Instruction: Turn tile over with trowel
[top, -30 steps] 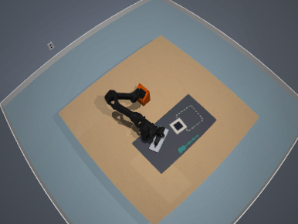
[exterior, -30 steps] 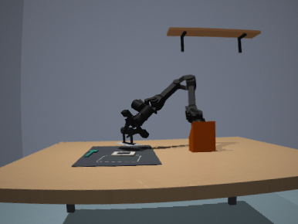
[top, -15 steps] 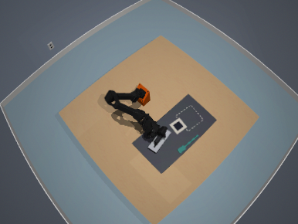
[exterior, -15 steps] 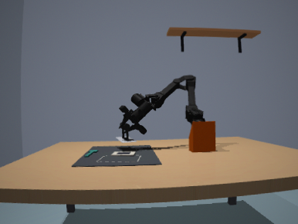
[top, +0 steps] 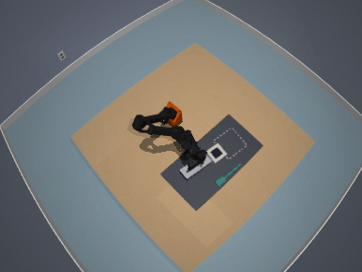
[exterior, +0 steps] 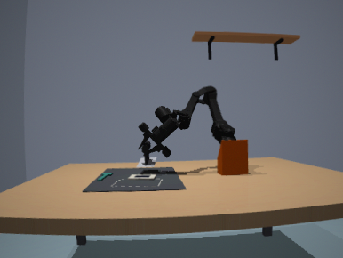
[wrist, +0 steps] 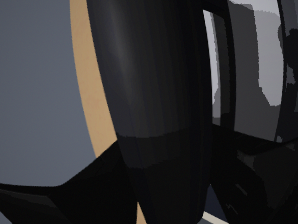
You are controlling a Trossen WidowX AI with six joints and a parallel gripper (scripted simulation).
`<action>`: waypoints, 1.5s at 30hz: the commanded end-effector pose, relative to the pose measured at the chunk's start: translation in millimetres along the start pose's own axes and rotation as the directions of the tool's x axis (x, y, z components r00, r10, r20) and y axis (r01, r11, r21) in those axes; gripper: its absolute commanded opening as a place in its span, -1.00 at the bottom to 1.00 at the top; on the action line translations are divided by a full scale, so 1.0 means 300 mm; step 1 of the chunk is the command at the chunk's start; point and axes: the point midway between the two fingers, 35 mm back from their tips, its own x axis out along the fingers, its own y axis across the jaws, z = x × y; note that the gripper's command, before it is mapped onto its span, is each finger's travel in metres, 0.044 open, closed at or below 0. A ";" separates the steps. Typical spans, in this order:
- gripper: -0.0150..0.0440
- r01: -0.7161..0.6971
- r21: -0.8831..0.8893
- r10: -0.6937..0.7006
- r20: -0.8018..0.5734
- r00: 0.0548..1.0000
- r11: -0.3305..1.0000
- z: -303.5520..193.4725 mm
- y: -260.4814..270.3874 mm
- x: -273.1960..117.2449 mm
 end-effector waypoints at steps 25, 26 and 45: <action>-0.49 -0.006 0.021 0.006 0.021 1.000 1.000 -0.033 -0.083 0.070; -0.49 -0.006 0.021 0.006 0.021 1.000 1.000 -0.034 -0.087 0.073; -0.49 -0.005 0.021 0.005 0.019 1.000 1.000 -0.110 -0.087 0.079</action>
